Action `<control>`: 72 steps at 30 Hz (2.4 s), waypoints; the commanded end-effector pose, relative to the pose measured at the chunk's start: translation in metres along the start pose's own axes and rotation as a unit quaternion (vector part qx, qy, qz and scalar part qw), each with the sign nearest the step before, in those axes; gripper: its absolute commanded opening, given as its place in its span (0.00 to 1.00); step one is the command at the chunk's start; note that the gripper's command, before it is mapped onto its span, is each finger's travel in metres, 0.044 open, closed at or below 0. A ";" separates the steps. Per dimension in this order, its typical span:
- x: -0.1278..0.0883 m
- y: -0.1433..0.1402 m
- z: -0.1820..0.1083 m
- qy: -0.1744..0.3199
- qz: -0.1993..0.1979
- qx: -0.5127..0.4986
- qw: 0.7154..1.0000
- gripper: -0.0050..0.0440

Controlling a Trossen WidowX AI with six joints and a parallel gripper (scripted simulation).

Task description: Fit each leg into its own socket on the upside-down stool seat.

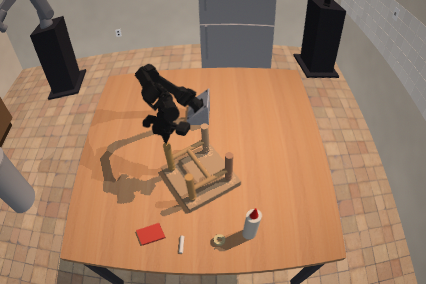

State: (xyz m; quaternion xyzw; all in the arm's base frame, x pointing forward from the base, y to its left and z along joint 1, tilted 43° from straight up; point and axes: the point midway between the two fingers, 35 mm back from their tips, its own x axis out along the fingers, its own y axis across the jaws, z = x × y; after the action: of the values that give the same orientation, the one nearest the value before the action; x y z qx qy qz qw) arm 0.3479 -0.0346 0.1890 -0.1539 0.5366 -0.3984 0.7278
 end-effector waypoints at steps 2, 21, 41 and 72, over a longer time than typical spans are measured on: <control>-0.009 0.002 0.003 -0.003 0.002 0.000 1.000 0.10; -0.025 0.115 0.019 0.001 0.041 -0.130 0.991 0.10; -0.030 0.249 -0.014 0.005 0.075 -0.275 0.958 0.10; 0.008 0.249 -0.024 0.011 0.081 -0.299 0.951 0.10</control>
State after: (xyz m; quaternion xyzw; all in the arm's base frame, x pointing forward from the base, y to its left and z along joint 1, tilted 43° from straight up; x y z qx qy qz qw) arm 0.4300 0.1247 0.0106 -0.3175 0.6511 -0.1612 0.6703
